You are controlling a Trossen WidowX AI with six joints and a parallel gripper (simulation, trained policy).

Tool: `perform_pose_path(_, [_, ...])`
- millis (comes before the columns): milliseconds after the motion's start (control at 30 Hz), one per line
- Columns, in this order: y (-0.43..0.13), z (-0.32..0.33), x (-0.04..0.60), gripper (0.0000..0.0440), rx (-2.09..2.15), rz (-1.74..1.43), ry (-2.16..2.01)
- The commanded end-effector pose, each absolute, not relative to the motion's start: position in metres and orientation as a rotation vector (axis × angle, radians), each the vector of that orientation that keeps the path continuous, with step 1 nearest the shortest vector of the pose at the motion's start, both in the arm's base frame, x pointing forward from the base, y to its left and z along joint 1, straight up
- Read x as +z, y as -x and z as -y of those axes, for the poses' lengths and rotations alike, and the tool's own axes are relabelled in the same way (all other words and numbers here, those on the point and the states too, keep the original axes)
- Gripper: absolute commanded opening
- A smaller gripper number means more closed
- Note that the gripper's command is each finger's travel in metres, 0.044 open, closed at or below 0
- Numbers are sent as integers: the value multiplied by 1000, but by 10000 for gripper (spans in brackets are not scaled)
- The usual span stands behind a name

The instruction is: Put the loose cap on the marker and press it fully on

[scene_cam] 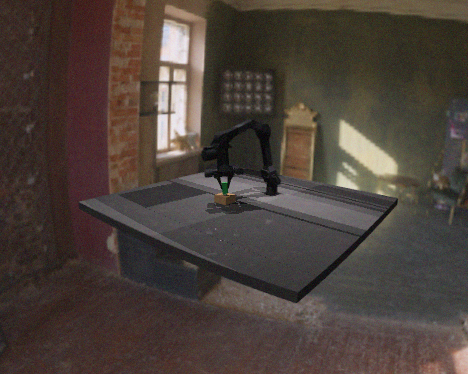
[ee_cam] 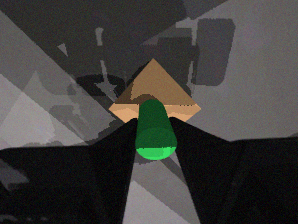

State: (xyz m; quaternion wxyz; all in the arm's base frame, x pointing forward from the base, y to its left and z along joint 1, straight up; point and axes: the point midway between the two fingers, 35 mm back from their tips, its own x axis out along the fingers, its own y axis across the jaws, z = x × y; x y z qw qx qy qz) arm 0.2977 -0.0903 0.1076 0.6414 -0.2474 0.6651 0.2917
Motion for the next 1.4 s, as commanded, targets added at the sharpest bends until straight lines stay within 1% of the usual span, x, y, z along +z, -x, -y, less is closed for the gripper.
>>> perform_pose_path(0, [-295,89,93,68,697,-1537,559])
perform_pose_path(1367, [-299,97,83,134,705,-1521,654])
